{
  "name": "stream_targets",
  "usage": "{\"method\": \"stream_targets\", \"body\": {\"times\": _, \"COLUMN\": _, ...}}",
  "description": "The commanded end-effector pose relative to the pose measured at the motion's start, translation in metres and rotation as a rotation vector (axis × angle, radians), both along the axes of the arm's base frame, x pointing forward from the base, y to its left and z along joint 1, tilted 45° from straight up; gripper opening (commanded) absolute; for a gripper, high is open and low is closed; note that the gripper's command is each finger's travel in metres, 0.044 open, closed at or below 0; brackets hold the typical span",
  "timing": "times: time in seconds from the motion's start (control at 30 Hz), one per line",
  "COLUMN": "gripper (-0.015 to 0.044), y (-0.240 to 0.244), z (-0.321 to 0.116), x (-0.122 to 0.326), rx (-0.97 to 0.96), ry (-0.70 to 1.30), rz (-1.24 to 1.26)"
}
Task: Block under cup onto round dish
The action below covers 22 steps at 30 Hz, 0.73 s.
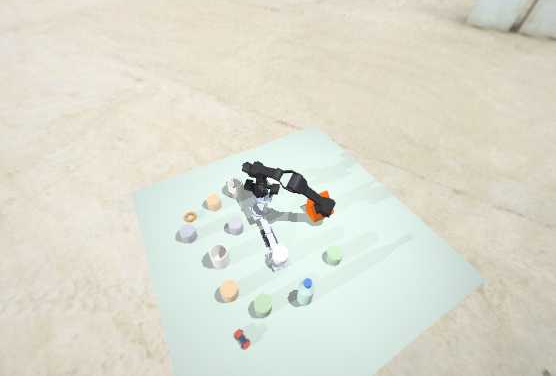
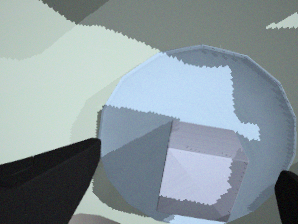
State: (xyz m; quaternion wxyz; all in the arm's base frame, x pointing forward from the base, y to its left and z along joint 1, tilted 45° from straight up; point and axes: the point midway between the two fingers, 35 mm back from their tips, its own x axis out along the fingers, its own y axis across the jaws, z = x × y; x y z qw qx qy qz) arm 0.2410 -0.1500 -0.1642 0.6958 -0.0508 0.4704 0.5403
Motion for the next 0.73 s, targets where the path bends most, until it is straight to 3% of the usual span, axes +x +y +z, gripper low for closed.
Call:
{"method": "stream_targets", "body": {"times": 0.0, "gripper": 0.0440, "y": -0.029, "z": 0.026, "x": 0.002, "rx": -0.012, "ry": -0.009, "rz": -0.005}}
{"method": "stream_targets", "body": {"times": 0.2, "gripper": 0.0440, "y": -0.040, "z": 0.038, "x": 0.001, "rx": -0.011, "ry": -0.009, "rz": -0.007}}
{"method": "stream_targets", "body": {"times": 0.33, "gripper": 0.0440, "y": -0.069, "z": 0.068, "x": 0.000, "rx": -0.017, "ry": -0.014, "rz": -0.019}}
{"method": "stream_targets", "body": {"times": 0.7, "gripper": 0.0440, "y": -0.071, "z": 0.070, "x": 0.000, "rx": -0.017, "ry": -0.014, "rz": -0.020}}
